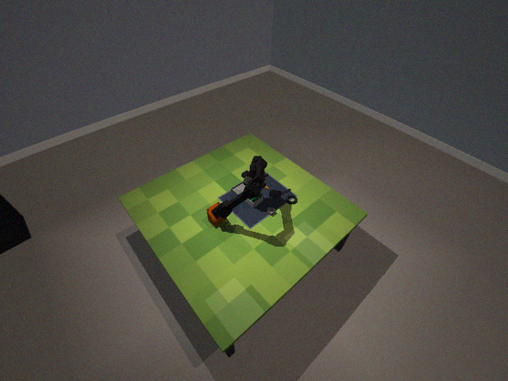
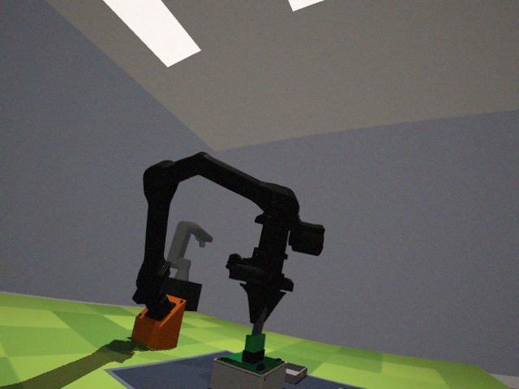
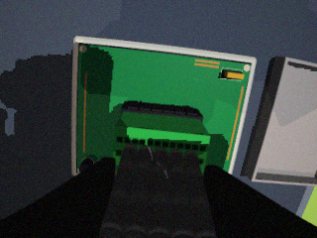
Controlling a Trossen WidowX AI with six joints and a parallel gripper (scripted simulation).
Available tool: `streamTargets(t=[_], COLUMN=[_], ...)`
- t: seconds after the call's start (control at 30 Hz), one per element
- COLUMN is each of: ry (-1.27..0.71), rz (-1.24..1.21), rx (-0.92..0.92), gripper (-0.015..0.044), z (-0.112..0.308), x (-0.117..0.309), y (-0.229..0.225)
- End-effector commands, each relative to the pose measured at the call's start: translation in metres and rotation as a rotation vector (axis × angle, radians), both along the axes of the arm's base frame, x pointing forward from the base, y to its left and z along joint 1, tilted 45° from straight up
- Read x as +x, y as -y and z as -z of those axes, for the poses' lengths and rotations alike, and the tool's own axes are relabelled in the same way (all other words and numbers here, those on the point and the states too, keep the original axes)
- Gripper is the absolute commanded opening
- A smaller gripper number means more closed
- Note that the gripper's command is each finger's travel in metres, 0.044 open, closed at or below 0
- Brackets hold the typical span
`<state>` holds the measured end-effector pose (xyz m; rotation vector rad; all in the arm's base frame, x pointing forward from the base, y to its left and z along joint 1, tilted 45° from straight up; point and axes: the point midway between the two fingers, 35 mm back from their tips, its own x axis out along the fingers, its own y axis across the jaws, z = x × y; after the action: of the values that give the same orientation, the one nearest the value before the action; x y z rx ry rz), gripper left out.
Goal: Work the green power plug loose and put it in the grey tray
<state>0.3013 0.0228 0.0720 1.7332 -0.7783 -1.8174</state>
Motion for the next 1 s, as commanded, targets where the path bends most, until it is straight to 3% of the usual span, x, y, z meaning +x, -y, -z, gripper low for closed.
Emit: streamTargets(t=[0.0, 0.03, 0.37, 0.97], ry=[0.030, 0.030, 0.030, 0.030], rz=[-0.025, -0.025, -0.025, -0.025], rx=[0.011, 0.011, 0.011, 0.011], gripper=[0.0000, 0.0000, 0.0251, 0.0251], z=[0.004, 0.005, 0.005, 0.016], x=[0.004, 0.003, 0.003, 0.003], y=[0.000, 0.002, 0.002, 0.013])
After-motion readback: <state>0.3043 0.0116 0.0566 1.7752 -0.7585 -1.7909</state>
